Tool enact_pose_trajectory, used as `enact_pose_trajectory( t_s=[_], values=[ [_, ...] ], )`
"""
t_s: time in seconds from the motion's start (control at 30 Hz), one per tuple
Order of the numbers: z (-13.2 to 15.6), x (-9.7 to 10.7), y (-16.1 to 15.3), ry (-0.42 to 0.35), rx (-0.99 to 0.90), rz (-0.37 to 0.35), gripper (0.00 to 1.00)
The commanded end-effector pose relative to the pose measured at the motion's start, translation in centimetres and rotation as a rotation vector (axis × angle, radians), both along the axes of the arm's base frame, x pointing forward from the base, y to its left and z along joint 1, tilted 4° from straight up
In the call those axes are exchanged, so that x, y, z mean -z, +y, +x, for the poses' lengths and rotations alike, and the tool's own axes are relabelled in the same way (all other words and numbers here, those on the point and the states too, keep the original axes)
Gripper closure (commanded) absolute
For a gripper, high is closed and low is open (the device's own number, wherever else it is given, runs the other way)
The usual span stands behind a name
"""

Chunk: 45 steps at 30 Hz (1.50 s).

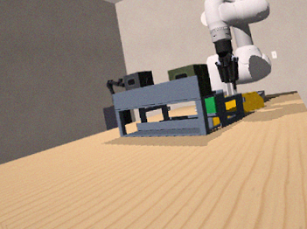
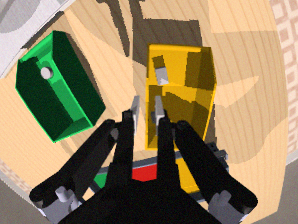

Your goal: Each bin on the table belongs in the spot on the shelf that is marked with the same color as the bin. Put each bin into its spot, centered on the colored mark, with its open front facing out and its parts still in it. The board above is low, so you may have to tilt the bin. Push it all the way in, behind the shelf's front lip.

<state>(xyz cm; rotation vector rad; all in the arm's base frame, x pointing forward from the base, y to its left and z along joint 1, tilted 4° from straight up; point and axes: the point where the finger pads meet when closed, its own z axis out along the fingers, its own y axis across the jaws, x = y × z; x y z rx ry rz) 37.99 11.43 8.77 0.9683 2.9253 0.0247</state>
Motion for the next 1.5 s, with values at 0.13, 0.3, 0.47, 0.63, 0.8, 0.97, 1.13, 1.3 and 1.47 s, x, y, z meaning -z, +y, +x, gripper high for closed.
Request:
enact_pose_trajectory(
  t_s=[0.13, 0.3, 0.47, 0.63, 0.8, 0.97, 1.13, 1.3, 1.47],
  values=[
    [0.1, 1.1, -0.1, -0.004, 0.002, -0.002, 0.76],
    [0.1, 1.6, -0.1, -0.004, 0.001, -0.002, 0.76],
    [0.1, 1.9, -0.1, -0.004, 0.001, -0.002, 0.76],
    [0.1, 2.0, -0.1, -0.004, 0.001, -0.002, 0.76],
    [0.1, 2.1, -0.1, -0.004, 0.001, -0.002, 0.76],
    [0.1, 2.2, -0.1, -0.004, 0.001, -0.002, 0.76],
    [0.2, 2.2, -0.1, -0.004, 0.002, -0.002, 0.76],
    [0.2, 2.2, -0.2, -0.003, 0.003, -0.002, 0.76],
    [0.2, 2.2, -0.2, -0.003, 0.004, -0.002, 0.9]
  ],
)
